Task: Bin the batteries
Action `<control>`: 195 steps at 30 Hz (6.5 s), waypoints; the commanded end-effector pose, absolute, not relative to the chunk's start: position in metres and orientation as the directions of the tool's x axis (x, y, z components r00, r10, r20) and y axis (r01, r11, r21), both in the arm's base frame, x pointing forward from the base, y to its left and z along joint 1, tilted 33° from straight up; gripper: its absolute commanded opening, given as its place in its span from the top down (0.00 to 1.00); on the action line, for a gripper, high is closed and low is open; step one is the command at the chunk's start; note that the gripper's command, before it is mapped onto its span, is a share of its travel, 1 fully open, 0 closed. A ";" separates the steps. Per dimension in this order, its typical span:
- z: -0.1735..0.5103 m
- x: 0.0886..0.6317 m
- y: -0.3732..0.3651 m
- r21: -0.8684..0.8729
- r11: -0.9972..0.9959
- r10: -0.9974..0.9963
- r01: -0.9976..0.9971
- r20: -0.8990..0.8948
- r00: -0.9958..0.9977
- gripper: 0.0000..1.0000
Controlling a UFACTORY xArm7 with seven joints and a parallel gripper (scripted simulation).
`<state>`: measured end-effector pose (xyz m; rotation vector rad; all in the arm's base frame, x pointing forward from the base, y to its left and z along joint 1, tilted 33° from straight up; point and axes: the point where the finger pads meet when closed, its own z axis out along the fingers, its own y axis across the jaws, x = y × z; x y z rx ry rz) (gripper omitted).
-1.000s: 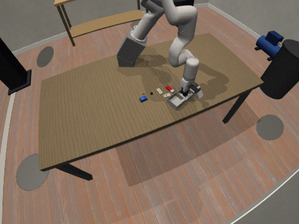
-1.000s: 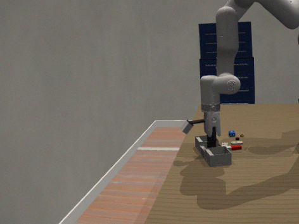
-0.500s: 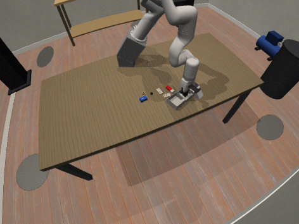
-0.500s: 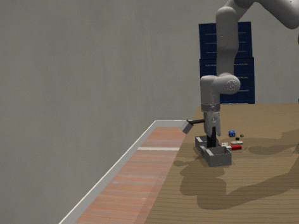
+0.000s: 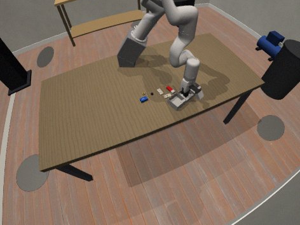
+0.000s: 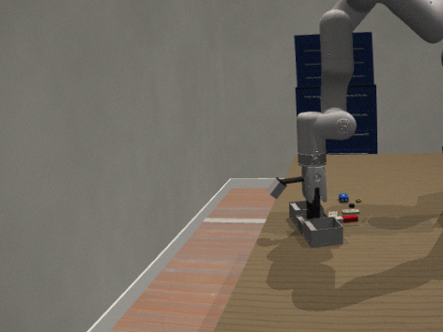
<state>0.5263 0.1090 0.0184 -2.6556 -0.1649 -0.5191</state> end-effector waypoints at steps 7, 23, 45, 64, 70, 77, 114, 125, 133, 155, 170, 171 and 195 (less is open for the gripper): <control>0.019 0.527 0.108 -0.386 -0.902 0.033 0.193 0.386 0.922 0.93; 0.029 0.523 0.103 -0.386 -0.902 0.033 0.193 0.386 0.922 0.93; 0.069 0.507 0.083 -0.386 -0.902 0.033 0.193 0.385 0.922 0.93; 0.090 0.487 0.141 -0.386 -0.902 0.033 0.193 0.385 0.922 0.93; 0.097 0.481 0.158 -0.386 -0.902 0.033 0.193 0.385 0.922 0.93; 0.088 0.484 0.162 -0.386 -0.902 0.033 0.193 0.385 0.922 0.93; 0.047 0.501 0.183 -0.386 -0.902 0.033 0.193 0.386 0.922 0.93; 0.047 0.501 0.183 -0.386 -0.902 0.033 0.193 0.386 0.922 0.93; 0.047 0.501 0.183 -0.386 -0.902 0.033 0.193 0.386 0.922 0.93; 0.058 0.496 0.178 -0.386 -0.902 0.033 0.193 0.386 0.922 0.93; 0.077 0.489 0.168 -0.386 -0.902 0.033 0.193 0.385 0.922 0.93; 0.081 0.487 0.166 -0.386 -0.902 0.033 0.193 0.385 0.922 0.93; 0.173 0.451 0.119 -0.387 -0.902 0.032 0.193 0.386 0.922 0.93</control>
